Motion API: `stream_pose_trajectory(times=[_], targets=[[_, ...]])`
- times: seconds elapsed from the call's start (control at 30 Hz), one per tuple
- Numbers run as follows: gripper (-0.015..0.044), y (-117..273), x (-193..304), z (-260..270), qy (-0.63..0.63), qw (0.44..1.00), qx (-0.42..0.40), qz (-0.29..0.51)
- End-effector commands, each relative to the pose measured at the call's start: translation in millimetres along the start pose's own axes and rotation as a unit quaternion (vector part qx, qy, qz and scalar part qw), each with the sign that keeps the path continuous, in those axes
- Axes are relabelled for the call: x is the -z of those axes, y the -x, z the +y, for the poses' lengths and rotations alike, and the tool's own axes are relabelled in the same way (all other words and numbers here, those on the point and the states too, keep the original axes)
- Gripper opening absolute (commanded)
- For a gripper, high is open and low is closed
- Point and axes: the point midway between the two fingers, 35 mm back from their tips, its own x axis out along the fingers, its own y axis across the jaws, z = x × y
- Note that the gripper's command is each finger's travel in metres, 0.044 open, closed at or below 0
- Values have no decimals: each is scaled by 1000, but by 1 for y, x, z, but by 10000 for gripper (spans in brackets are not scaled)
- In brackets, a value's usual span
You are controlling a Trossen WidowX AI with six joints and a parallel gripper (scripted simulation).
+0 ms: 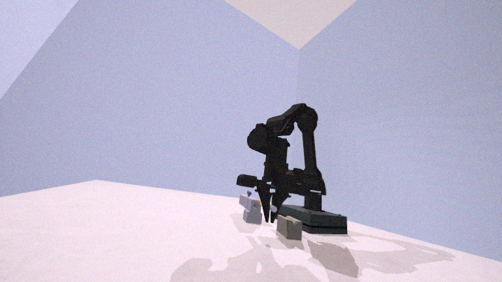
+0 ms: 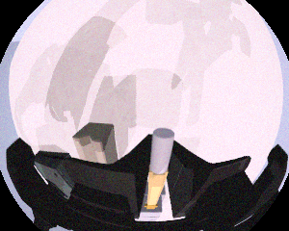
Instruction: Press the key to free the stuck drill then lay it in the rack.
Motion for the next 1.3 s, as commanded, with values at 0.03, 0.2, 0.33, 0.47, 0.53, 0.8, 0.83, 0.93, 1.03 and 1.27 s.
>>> stream_pose_trajectory(times=[0.03,0.2,0.33,0.47,0.53,0.8,0.83,0.93,1.03,1.27], targets=[[0,4,0,0,-2,1000,1,-1],[0,6,0,0,-2,1000,1,-1],[0,8,1,0,-2,1000,1,-1],[0,10,1,0,-2,1000,1,-1],[0,11,1,0,-2,1000,1,-1],[0,14,1,0,-2,1000,1,-1],[0,15,1,1,-2,1000,1,-1],[0,16,1,1,-2,1000,1,-1],[0,17,1,1,-2,1000,1,-1],[0,20,1,1,-2,1000,1,-1]])
